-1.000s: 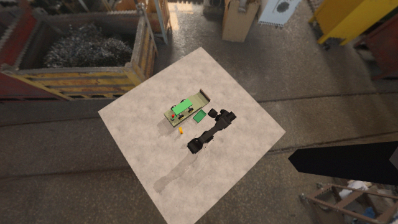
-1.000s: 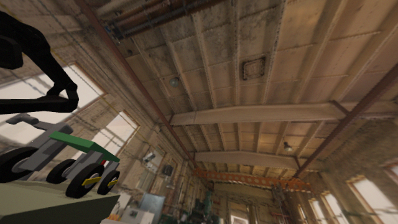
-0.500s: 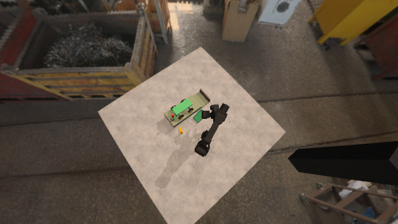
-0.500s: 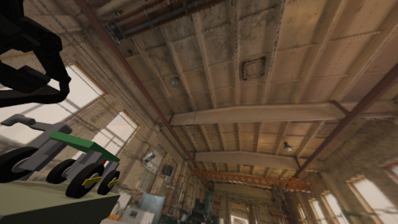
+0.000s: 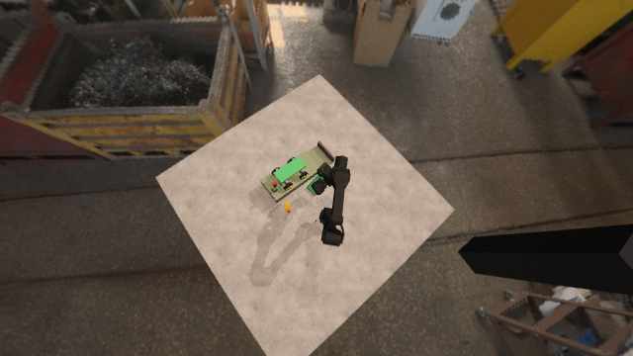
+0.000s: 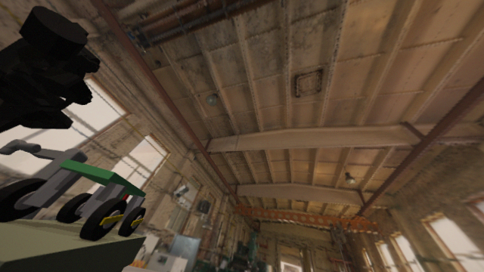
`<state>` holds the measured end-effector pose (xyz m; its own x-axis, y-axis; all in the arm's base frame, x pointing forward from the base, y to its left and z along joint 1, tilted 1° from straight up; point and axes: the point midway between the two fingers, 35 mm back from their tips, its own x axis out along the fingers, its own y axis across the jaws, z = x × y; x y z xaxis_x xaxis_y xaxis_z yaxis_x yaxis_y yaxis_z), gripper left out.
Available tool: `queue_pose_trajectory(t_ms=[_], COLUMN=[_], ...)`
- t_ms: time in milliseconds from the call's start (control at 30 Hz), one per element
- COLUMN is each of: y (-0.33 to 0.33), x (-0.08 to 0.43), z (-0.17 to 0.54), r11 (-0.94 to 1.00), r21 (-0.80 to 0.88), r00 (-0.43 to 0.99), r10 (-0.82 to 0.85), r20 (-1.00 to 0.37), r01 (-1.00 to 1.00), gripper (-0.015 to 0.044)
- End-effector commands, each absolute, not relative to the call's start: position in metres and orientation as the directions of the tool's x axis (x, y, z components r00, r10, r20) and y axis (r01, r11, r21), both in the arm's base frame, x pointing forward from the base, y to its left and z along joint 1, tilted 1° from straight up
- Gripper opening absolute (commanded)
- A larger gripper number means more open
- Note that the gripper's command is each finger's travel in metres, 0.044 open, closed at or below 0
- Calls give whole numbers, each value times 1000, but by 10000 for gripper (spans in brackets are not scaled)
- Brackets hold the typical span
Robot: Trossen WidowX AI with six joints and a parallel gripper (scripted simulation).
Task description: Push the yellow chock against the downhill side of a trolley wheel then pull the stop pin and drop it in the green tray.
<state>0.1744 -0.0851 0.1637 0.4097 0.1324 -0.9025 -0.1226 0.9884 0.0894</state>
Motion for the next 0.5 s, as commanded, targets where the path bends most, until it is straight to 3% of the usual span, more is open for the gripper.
queue_pose_trajectory(t_ms=[0,467], y=[-70,-18], x=[183,202], z=[164,161], r11=[949,611], r21=[43,-54], r00=[367,230], r10=[162,213], r20=[-916,-949], r01=[-313,-789], gripper=[190,190])
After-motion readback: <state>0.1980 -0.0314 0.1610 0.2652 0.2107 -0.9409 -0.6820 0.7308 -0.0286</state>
